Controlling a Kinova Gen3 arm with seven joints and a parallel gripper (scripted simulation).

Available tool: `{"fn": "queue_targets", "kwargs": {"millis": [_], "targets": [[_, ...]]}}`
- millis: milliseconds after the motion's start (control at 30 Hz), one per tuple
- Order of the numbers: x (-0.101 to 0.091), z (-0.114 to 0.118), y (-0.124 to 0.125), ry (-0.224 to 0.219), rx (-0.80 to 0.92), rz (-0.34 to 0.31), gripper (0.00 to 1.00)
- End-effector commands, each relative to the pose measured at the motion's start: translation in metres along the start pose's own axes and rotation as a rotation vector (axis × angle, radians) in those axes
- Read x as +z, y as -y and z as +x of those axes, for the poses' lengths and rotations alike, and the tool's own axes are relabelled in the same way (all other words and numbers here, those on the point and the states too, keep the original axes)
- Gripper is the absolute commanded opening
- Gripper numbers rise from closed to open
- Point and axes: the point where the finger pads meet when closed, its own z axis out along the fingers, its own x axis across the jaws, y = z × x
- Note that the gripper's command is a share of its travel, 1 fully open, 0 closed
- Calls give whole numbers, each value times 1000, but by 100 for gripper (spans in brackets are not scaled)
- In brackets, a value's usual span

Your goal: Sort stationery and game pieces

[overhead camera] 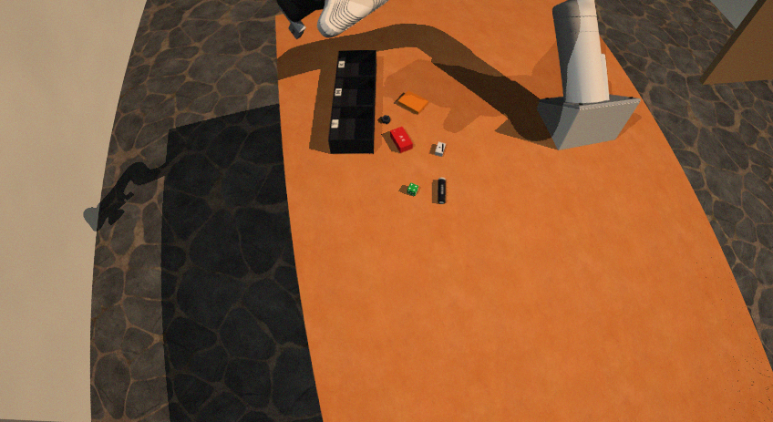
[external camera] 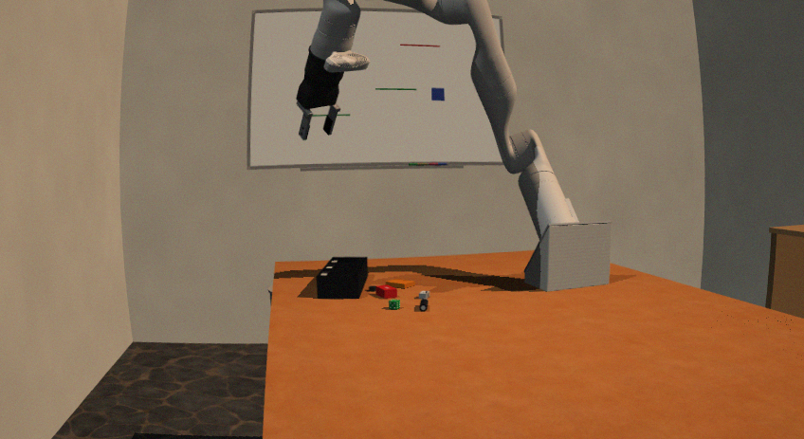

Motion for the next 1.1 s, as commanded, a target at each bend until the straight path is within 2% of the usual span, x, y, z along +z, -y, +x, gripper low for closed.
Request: {"fn": "queue_targets", "kwargs": {"millis": [0, 533, 567, 1000, 1067], "targets": [[-1, 0, -1, -2, 1, 0, 100], [-1, 0, -1, -2, 1, 0, 100], [5, 1, 5, -2, 1, 0, 31], [86, 21, 74, -2, 1, 0, 31], [87, 22, 76, -2, 1, 0, 31]]}}
